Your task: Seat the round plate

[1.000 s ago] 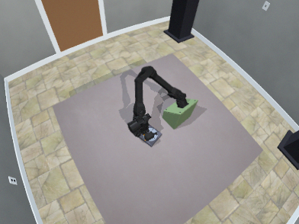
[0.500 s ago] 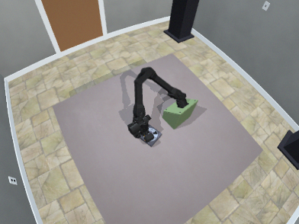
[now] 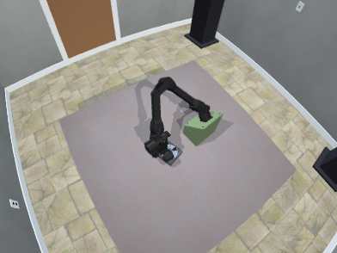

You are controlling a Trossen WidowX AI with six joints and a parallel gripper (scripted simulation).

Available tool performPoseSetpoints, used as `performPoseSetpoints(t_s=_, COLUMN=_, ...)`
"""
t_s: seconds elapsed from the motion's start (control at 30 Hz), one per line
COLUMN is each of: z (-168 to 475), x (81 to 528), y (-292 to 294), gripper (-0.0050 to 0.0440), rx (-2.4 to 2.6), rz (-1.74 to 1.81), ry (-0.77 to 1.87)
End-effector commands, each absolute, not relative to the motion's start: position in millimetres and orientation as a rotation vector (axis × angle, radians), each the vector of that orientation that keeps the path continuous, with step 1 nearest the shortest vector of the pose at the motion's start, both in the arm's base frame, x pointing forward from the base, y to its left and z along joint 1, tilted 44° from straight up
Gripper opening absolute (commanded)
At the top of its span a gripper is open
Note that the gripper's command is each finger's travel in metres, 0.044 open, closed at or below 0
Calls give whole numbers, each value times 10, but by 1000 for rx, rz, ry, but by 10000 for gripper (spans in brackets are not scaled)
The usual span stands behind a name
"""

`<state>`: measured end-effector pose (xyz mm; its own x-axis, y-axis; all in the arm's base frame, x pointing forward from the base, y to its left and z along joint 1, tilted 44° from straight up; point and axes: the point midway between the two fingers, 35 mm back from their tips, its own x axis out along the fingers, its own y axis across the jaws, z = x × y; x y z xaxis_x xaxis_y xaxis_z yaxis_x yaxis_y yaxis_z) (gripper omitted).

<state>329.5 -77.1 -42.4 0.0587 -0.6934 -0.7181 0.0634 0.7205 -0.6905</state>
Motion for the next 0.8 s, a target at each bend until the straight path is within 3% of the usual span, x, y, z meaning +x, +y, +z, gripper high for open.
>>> performPoseSetpoints(t_s=0.0, z=-410, x=3345, y=-734, gripper=-50, rx=-558, rz=-618, ry=1395)
performPoseSetpoints(t_s=0.77, z=-429, x=3354, y=-695, gripper=-50, rx=-558, rz=-618, ry=1393)
